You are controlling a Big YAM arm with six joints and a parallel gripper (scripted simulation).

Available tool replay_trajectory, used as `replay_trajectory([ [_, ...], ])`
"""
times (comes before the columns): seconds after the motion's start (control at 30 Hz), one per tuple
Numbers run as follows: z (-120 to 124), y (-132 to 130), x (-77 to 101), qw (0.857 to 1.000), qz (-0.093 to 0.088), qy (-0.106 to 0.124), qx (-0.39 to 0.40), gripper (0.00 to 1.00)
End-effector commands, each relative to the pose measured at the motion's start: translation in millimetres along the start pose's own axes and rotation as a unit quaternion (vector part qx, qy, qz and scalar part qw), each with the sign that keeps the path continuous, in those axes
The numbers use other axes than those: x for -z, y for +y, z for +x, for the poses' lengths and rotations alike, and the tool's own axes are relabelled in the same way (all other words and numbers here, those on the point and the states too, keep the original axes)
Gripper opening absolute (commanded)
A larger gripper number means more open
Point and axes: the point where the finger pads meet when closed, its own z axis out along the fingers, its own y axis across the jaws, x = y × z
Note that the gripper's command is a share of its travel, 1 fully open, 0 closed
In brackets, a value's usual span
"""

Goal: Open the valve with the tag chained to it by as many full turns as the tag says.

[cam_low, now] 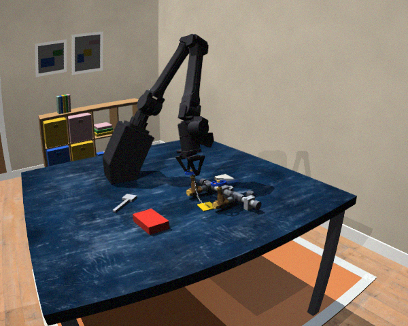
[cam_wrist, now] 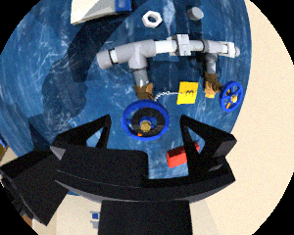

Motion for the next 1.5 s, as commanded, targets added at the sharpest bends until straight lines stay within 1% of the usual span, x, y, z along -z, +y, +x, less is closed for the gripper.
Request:
replay_trajectory([
  [0.0, -2.9, -5.9, -0.1, 1.0, 0.0, 0.0, -0.008, 1.0],
  [0.1, -2.9, -5.9, -0.1, 1.0, 0.0, 0.0, -0.013, 1.0],
  [0.2, -2.9, -5.9, -0.1, 0.999, 0.0, 0.0, -0.038, 1.0],
  [0.37, -3.0, -5.9, -0.1, 0.993, 0.0, 0.0, -0.119, 1.0],
  [0.47, -3.4, -7.3, -0.1, 0.981, 0.003, -0.001, -0.193, 1.0],
  [0.57, -3.3, -8.1, -0.1, 0.959, 0.004, -0.002, -0.284, 1.0],
  [0.63, -3.3, -8.1, -0.1, 0.959, 0.004, -0.002, -0.284, 1.0],
  [0.67, -3.9, -9.6, 0.0, 0.949, 0.006, -0.004, -0.316, 1.0],
  [0.73, -3.9, -9.6, 0.0, 0.923, 0.006, -0.004, -0.386, 1.0],
  [0.8, -3.9, -9.7, 0.0, 0.892, 0.006, -0.005, -0.452, 1.0],
  [0.93, -4.0, -9.8, 0.1, 0.836, 0.003, -0.006, -0.549, 1.0],
  [1.03, -5.0, -11.6, 0.6, 0.787, 0.001, -0.009, -0.617, 1.0],
  [1.13, -4.9, -10.6, 1.2, 0.733, -0.002, -0.01, -0.681, 1.0],
  [1.2, -4.9, -10.6, 1.2, 0.733, -0.002, -0.01, -0.681, 1.0],
  [1.23, -3.8, -7.9, 1.0, 0.683, -0.003, -0.009, -0.73, 1.0],
  [1.33, -3.7, -7.8, 1.0, 0.623, -0.006, -0.009, -0.782, 1.0],
  [1.47, -3.8, -7.8, 1.0, 0.534, -0.009, -0.008, -0.846, 1.0],
])
